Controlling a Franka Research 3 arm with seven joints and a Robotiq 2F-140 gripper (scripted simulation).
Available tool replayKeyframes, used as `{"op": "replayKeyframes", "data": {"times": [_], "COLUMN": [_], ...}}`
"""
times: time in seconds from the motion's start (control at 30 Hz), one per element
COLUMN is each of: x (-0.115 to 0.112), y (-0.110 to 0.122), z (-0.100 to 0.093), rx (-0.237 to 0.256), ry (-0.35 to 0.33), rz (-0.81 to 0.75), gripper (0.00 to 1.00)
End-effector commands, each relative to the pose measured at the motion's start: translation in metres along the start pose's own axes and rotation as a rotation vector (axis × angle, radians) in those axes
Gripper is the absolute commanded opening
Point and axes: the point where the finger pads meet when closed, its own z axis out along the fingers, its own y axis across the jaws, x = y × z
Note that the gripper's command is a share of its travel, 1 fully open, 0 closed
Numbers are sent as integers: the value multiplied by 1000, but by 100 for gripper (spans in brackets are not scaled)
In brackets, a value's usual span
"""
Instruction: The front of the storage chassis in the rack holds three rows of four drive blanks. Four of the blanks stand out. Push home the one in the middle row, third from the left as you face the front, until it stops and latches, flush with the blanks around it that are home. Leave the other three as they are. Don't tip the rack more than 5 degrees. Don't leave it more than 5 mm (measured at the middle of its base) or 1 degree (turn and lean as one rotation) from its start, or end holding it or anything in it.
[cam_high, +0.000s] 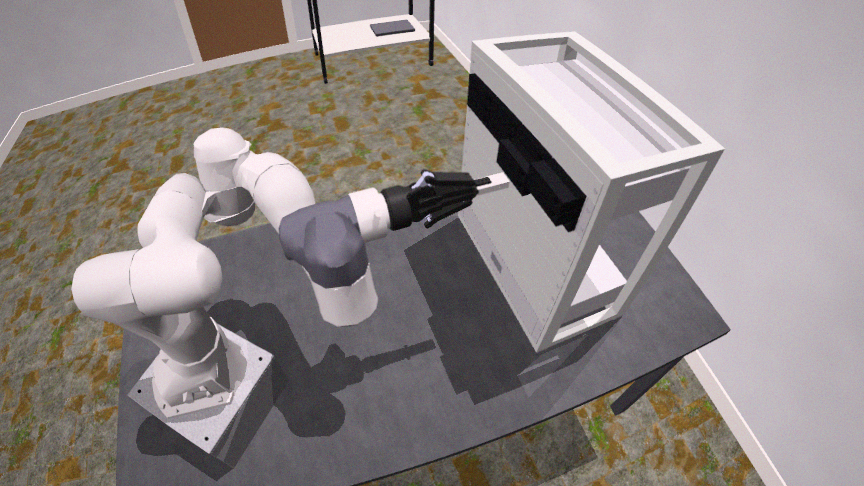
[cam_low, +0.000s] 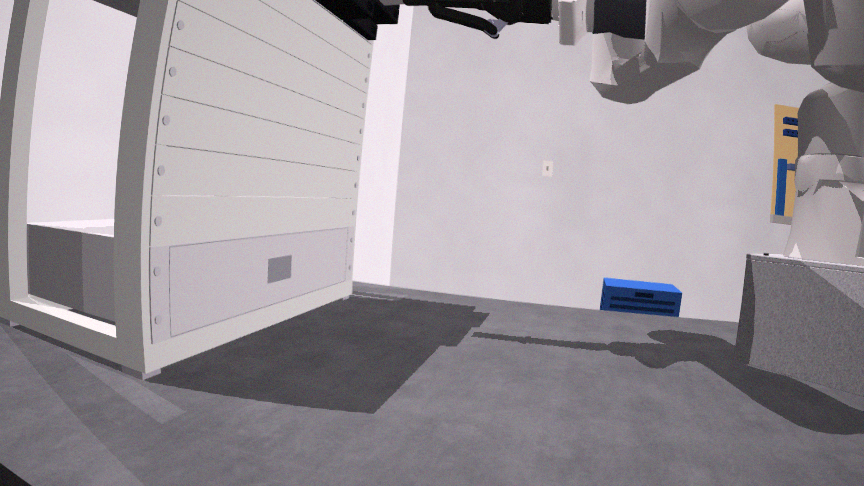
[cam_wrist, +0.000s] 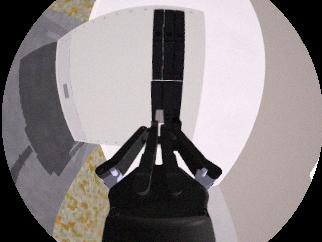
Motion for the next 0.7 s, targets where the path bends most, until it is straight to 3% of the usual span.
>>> {"op": "replayKeyframes", "data": {"times": [0.0, 0.5, 0.67], "x": [0, 1, 12], "y": [0, 0, 10], "z": [0, 0, -12], "rx": [2, 2, 2], "ry": [2, 2, 2], "rz": [-3, -3, -3], "gripper": [0, 0, 0]}}
